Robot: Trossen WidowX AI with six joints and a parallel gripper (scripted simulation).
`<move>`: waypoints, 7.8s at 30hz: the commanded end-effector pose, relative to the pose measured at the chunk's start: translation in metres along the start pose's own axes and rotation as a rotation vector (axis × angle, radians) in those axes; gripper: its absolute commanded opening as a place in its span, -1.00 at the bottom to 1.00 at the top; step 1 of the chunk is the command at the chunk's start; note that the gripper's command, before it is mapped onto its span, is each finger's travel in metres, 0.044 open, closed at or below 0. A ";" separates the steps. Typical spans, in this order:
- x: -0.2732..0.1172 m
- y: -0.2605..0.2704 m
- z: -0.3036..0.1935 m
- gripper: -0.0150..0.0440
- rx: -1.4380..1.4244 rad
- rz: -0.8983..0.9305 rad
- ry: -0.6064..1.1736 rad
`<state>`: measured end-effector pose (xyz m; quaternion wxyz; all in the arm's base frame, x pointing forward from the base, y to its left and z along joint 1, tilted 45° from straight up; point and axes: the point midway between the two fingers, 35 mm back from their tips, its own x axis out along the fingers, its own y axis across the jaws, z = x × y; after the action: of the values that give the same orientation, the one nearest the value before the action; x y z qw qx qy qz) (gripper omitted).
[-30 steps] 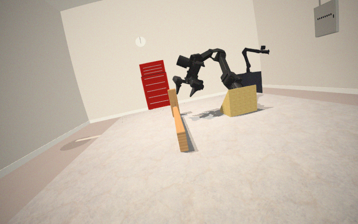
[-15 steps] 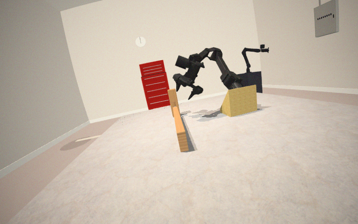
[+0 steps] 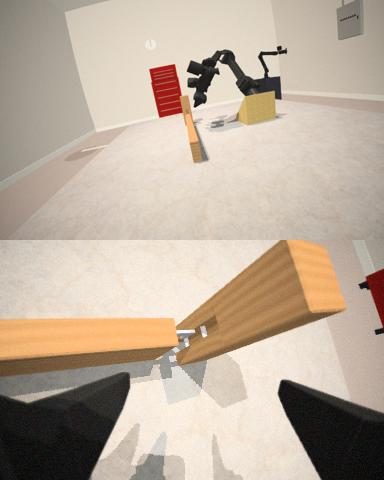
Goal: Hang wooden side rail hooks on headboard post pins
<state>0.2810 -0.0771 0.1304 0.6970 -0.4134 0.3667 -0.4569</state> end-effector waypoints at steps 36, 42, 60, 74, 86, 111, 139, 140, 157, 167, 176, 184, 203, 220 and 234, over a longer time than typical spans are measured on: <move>0.001 0.019 0.022 1.00 0.540 -0.037 -0.005; 0.007 0.037 0.044 1.00 -0.039 0.127 0.091; -0.003 0.055 0.066 1.00 -1.584 0.825 -0.006; 0.017 0.068 0.053 1.00 -1.597 0.832 -0.011; 0.035 0.079 0.040 1.00 -1.597 0.831 -0.010; 0.065 0.098 0.021 1.00 -1.597 0.831 -0.010; 0.083 0.108 0.008 0.02 -1.598 0.829 -0.008; 0.083 0.108 0.008 -0.07 -1.598 0.829 -0.008; 0.082 0.107 0.007 -0.49 -1.611 0.830 -0.014; 0.080 0.106 0.002 -0.49 -1.664 0.836 -0.037; 0.079 0.105 -0.001 -0.49 -1.664 0.837 -0.037; 0.080 0.106 0.001 -0.49 -1.646 0.834 -0.036; 0.078 0.105 0.003 -0.49 -1.664 0.837 -0.037; 0.076 0.103 0.004 -0.49 -1.664 0.837 -0.037; 0.074 0.102 0.005 -0.49 -1.664 0.837 -0.038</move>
<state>0.3414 -0.1250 0.0268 0.2909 -0.6172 0.6880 0.2474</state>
